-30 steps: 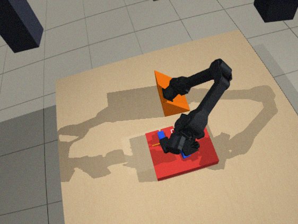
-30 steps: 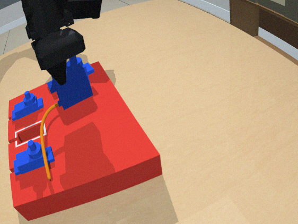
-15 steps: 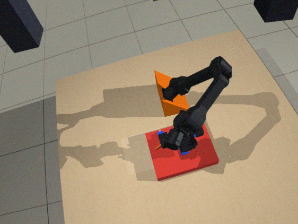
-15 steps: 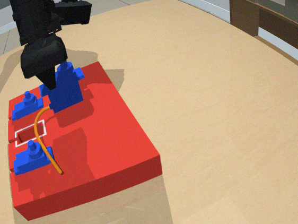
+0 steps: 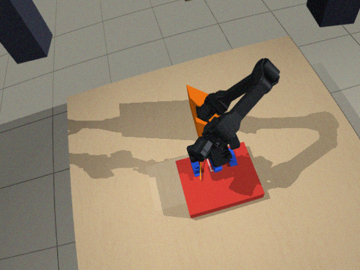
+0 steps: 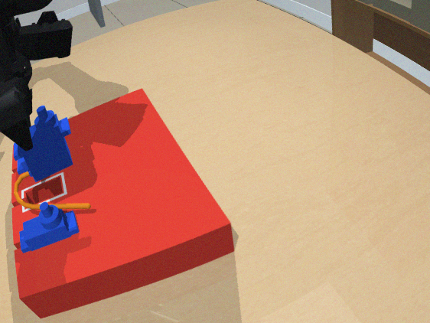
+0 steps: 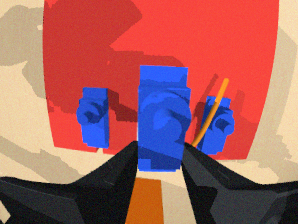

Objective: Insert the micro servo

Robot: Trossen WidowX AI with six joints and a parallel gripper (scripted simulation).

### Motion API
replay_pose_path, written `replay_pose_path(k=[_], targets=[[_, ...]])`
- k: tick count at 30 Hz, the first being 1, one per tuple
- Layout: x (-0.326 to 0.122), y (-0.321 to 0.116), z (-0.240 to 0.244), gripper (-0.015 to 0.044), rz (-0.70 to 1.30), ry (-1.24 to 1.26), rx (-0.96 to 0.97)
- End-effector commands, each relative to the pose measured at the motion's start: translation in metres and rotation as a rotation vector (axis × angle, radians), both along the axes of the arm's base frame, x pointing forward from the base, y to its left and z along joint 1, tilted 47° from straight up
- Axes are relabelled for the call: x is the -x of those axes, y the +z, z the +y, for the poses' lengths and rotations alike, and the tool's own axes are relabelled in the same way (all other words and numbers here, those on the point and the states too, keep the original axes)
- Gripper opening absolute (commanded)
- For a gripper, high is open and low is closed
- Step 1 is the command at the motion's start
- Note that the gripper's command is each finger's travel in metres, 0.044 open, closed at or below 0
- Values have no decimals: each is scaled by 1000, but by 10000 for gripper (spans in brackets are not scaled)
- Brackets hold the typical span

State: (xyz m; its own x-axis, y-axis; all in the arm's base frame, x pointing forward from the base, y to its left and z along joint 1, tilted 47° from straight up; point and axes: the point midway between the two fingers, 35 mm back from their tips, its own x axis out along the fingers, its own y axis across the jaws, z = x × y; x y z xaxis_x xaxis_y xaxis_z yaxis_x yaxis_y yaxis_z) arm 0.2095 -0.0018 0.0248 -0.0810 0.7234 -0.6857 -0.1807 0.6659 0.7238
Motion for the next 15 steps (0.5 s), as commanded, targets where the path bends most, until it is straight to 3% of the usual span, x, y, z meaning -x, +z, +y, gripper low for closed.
replay_pose_path(k=[1, 15], targets=[[21, -1, -4, 0, 18, -17, 6], [29, -9, 3, 0, 30, -29, 7]])
